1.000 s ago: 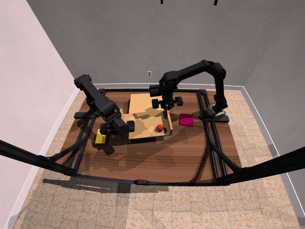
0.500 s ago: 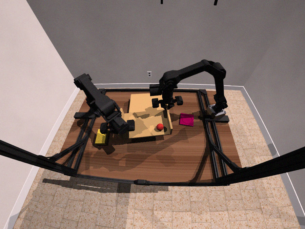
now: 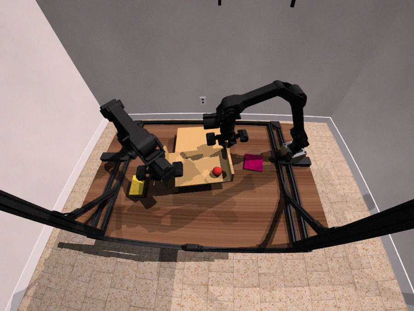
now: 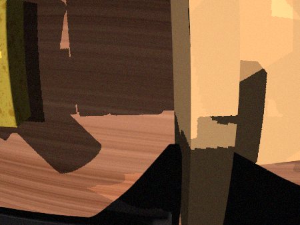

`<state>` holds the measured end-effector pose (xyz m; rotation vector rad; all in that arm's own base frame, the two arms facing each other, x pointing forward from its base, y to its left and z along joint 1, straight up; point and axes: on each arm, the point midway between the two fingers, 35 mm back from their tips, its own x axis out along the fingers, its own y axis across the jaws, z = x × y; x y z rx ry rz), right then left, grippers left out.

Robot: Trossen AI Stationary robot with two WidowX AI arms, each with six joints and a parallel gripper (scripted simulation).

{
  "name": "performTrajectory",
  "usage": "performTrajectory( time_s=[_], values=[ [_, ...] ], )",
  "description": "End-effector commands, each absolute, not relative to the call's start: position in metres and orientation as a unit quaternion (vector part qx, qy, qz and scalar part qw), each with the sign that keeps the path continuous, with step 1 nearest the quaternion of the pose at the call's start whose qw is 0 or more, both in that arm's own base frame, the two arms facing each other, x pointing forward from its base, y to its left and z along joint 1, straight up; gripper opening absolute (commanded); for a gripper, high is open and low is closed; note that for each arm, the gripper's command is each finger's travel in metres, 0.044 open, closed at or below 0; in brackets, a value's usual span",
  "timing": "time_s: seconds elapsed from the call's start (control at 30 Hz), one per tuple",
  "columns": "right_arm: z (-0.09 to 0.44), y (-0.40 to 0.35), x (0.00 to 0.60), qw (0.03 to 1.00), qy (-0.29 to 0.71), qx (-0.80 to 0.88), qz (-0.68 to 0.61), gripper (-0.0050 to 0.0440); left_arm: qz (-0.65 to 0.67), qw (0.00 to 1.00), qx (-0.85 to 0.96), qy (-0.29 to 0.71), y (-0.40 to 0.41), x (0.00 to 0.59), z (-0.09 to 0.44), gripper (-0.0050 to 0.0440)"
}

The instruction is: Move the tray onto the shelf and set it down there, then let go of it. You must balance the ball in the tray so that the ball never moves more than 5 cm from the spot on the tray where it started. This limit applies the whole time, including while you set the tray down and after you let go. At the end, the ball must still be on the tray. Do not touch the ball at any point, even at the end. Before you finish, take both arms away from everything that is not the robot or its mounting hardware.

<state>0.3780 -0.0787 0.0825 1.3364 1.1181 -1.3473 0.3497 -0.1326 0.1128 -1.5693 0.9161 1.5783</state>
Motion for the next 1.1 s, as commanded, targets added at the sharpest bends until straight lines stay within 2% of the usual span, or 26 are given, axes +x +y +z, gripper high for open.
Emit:
performTrajectory(
  time_s=[0.0,1.07],
  values=[
    [0.0821,-0.0811,0.3769,0.451,0.454,0.546,-0.54,0.002,0.608,0.355,-0.613,0.359,-0.1295,0.3488,0.1152,0.002],
    [0.0843,-0.0908,0.3735,0.454,0.452,0.54,-0.547,0.002,0.612,0.36,-0.608,0.354,-0.1199,0.3452,0.1129,0.002]
  ],
)
